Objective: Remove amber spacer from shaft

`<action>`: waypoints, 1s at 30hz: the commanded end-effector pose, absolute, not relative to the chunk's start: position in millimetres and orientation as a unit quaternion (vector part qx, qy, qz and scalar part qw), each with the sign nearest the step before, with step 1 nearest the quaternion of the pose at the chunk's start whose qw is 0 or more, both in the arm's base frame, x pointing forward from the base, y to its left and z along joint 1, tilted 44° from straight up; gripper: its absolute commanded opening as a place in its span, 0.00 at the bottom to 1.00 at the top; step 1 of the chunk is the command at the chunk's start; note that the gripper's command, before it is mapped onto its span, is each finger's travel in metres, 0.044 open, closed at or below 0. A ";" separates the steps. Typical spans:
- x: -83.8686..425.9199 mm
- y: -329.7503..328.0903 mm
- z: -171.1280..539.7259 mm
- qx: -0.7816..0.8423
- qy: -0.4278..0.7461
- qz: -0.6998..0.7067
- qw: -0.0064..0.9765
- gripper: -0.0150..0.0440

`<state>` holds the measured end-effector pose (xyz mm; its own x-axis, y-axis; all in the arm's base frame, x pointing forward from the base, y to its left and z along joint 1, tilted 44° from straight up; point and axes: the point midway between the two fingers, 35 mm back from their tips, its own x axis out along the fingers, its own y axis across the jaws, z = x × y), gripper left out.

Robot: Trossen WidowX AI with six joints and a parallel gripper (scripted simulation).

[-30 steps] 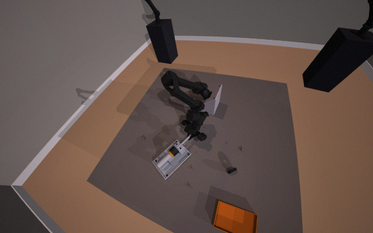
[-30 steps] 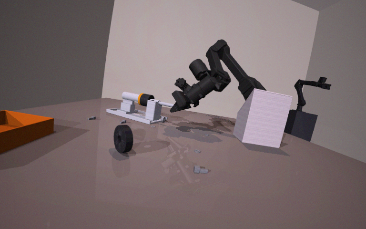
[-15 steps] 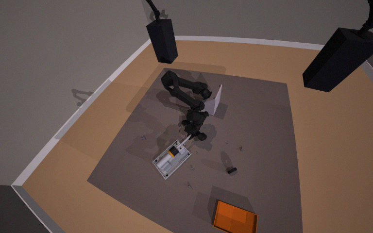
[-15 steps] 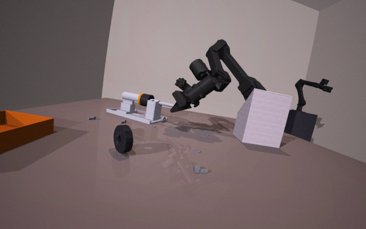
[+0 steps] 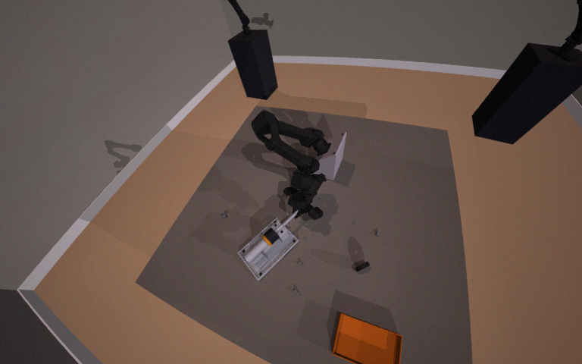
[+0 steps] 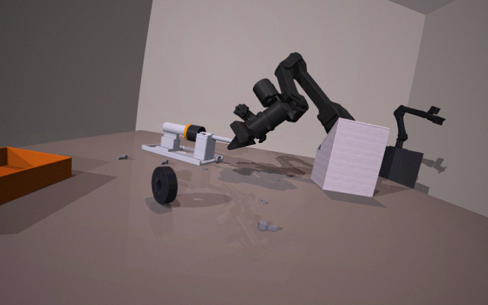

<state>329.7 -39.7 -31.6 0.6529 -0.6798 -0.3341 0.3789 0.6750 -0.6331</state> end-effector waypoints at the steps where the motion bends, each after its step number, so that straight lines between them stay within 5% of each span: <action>1: 328.7 -39.3 -31.5 -0.264 0.284 -0.306 0.869 0.25; 30: 326.3 -38.6 -32.2 -0.264 0.284 -0.306 0.869 0.25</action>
